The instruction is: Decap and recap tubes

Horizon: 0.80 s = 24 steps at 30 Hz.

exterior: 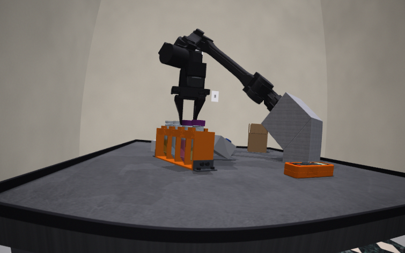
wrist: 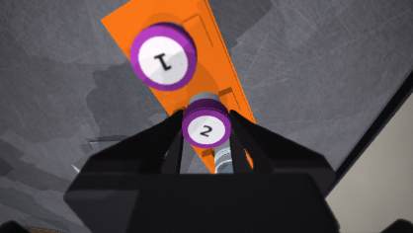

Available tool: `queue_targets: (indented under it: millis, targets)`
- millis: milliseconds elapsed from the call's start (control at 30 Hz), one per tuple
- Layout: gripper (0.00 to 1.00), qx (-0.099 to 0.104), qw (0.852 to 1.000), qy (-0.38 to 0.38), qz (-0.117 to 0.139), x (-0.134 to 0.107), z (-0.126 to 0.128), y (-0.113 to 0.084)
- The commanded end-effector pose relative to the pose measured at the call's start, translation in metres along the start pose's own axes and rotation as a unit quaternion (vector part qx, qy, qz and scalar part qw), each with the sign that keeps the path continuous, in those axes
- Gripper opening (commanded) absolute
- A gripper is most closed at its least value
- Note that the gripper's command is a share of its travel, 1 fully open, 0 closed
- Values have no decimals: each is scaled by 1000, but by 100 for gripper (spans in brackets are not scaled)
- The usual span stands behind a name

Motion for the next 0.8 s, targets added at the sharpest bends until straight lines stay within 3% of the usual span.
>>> queue_targets:
  millis: [0, 200, 367, 433, 767]
  targets:
    - [0, -9, 993, 116, -10, 3, -9, -4]
    - [0, -6, 968, 252, -9, 5, -11, -3]
    - [0, -5, 937, 349, -9, 5, -10, -3]
    - [0, -5, 937, 349, -9, 5, -10, -3]
    - [0, -2, 834, 552, -10, 7, -8, -3]
Point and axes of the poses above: the point where the finger pads meet when closed, its own y axis out along the fingers, its own z axis across the jaws, x = y × z, the point moved 4 cm from there along -y, back along the fingers, and after that the axes turned 1 degree about y, right-handed, at the moved point
